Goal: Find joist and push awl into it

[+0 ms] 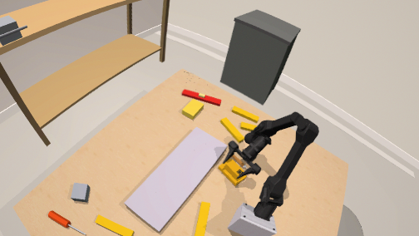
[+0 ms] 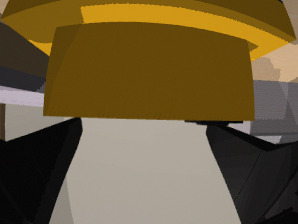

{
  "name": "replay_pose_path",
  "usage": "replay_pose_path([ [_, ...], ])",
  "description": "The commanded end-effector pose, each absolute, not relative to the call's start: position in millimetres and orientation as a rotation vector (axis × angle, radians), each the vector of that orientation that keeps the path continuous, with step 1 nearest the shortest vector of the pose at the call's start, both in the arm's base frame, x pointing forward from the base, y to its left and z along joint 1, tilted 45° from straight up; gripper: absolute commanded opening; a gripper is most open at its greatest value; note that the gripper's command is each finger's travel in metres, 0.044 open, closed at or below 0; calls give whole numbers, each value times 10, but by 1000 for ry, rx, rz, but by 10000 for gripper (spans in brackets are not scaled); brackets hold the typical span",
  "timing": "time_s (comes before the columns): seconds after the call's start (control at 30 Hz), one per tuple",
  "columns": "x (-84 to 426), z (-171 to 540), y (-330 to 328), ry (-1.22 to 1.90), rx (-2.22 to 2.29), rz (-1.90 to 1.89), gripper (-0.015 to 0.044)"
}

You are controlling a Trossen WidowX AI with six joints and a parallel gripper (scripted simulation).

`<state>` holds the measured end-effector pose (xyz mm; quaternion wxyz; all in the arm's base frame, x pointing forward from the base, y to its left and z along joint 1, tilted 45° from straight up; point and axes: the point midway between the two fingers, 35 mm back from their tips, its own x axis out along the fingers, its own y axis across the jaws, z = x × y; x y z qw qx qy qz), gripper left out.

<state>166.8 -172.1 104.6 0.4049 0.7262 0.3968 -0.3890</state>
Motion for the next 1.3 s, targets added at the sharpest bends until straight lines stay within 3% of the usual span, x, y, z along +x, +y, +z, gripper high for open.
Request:
replay_pose_path([
  [0.0, 1668, 1045, -1721, 1002, 1833, -982, 440],
  [0.73, 1562, 1295, -1796, 1000, 1831, -983, 440],
  [1.0, 1633, 1752, -1267, 1001, 1842, -980, 440],
  [1.27, 1609, 1594, -1321, 1044, 1635, -982, 440],
])
